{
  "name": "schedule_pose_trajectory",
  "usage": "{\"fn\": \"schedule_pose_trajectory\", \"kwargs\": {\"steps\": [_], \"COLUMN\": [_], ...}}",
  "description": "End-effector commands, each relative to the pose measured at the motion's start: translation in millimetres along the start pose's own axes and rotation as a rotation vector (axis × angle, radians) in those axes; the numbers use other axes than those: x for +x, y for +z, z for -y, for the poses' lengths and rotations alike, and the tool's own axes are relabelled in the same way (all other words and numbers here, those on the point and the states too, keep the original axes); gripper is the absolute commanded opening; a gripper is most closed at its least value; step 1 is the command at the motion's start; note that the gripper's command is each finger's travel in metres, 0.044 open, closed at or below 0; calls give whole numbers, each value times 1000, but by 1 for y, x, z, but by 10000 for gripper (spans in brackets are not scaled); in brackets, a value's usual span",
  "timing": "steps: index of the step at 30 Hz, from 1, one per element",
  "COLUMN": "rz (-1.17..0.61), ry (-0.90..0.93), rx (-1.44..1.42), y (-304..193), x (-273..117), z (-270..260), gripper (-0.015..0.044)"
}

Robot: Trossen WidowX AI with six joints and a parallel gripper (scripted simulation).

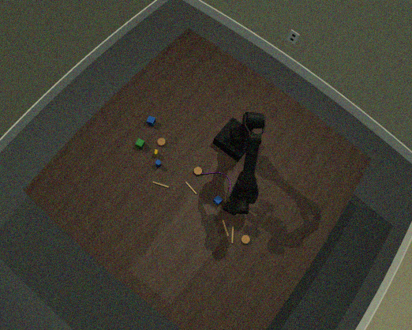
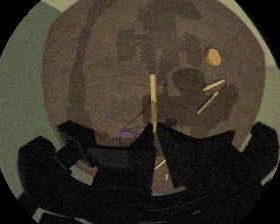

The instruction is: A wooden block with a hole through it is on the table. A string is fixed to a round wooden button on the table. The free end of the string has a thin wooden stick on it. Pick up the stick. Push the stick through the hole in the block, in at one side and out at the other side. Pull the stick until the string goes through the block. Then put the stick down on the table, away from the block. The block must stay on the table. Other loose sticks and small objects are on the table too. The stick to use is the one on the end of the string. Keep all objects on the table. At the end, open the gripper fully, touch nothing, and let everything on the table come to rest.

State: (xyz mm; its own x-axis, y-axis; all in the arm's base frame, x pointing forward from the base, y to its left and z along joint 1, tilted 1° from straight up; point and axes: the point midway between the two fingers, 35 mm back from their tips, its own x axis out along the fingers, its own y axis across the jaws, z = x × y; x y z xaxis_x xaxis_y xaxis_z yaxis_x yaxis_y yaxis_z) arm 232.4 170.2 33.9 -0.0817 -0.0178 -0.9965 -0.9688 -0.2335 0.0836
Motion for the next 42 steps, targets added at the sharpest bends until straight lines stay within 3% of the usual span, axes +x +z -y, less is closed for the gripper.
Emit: {"fn": "schedule_pose_trajectory", "kwargs": {"steps": [1,42], "rz": [3,56], "ry": [16,90], "rx": [-57,-542], "y": [-6,-61], "x": [1,1], "z": [1,5], "gripper": [0,0]}}
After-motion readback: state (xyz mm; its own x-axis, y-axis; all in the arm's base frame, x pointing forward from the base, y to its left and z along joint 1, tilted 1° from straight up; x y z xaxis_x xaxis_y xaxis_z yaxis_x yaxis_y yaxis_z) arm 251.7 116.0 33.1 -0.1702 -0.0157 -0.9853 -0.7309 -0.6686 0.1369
